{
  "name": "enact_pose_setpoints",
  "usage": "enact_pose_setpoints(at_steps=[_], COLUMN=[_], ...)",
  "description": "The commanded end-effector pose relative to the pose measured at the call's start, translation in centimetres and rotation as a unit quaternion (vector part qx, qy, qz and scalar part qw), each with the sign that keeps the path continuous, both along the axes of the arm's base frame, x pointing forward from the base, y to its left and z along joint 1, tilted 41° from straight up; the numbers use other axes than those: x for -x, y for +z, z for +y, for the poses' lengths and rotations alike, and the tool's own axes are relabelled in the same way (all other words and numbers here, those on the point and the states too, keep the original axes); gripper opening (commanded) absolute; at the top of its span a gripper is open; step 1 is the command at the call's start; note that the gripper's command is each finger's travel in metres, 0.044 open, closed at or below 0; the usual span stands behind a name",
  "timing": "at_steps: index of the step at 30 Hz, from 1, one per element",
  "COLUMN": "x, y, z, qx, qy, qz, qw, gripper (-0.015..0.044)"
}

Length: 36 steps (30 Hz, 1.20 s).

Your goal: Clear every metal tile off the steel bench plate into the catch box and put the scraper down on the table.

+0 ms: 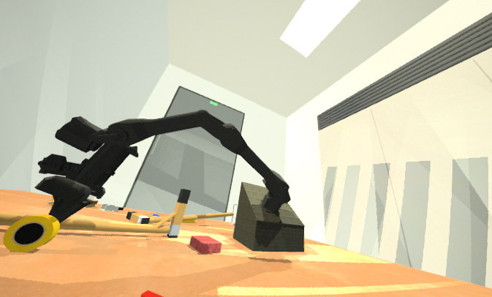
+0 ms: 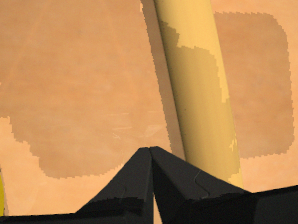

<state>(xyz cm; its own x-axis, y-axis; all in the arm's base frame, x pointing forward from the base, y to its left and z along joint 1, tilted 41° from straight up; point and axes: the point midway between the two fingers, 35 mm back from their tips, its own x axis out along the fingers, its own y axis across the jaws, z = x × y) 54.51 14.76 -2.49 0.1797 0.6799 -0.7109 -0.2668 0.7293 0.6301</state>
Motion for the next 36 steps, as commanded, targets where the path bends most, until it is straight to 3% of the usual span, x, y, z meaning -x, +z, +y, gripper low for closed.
enact_pose_setpoints(at_steps=[1, 36], x=[-0.2, -1.4], y=[-0.5, -2.7], z=[-0.5, -2.9], qx=[-0.001, -0.001], qy=[0.001, 0.006], qz=[0.000, -0.015], qw=[1.000, 1.000], gripper=[0.0000, 0.0000])
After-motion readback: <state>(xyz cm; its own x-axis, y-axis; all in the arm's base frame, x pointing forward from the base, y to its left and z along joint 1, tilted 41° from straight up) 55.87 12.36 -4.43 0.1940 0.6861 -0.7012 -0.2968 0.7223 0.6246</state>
